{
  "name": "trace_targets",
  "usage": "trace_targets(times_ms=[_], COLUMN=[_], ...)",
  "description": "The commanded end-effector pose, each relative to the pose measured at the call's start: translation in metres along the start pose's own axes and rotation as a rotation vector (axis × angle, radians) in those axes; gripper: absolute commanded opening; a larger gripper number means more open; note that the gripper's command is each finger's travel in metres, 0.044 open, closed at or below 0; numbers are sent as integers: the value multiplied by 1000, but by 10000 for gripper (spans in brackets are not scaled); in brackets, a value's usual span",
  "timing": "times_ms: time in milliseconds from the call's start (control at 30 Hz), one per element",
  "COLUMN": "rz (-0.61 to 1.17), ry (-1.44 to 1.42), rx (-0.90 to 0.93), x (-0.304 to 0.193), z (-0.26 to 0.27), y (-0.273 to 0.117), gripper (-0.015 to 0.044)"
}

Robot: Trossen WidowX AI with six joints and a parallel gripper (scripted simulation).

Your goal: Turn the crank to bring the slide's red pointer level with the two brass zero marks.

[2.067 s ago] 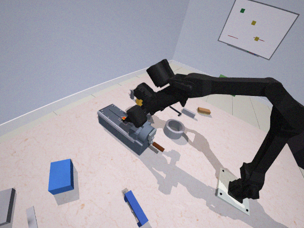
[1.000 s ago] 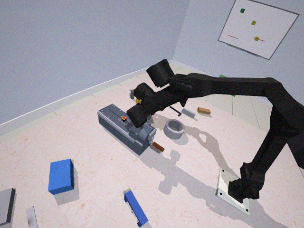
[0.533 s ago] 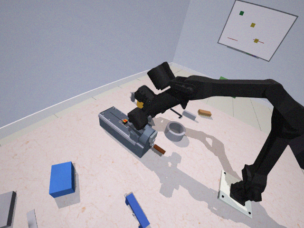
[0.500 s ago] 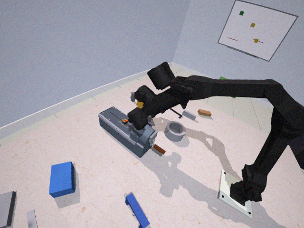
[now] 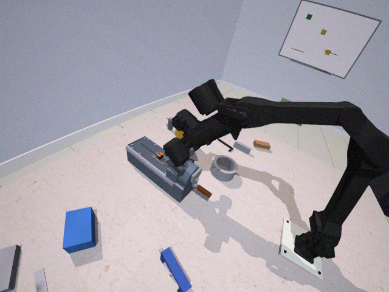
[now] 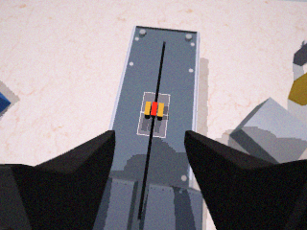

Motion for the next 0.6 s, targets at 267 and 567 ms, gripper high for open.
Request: trace_targets(times_ms=[267,567], rz=[0,0], ry=[0,0], rx=[0,1], x=[0,0], z=[0,0], y=[0,0], gripper=[0,0])
Point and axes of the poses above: the point midway between the two fingers, 35 mm back from their tips, its own y axis out along the fingers, its own z axis across the jaws, x = y × z, the point moved 2 cm from there along -y, back along the fingers, and after that the axes turned 12 degrees about -y, right-handed, at the moved point
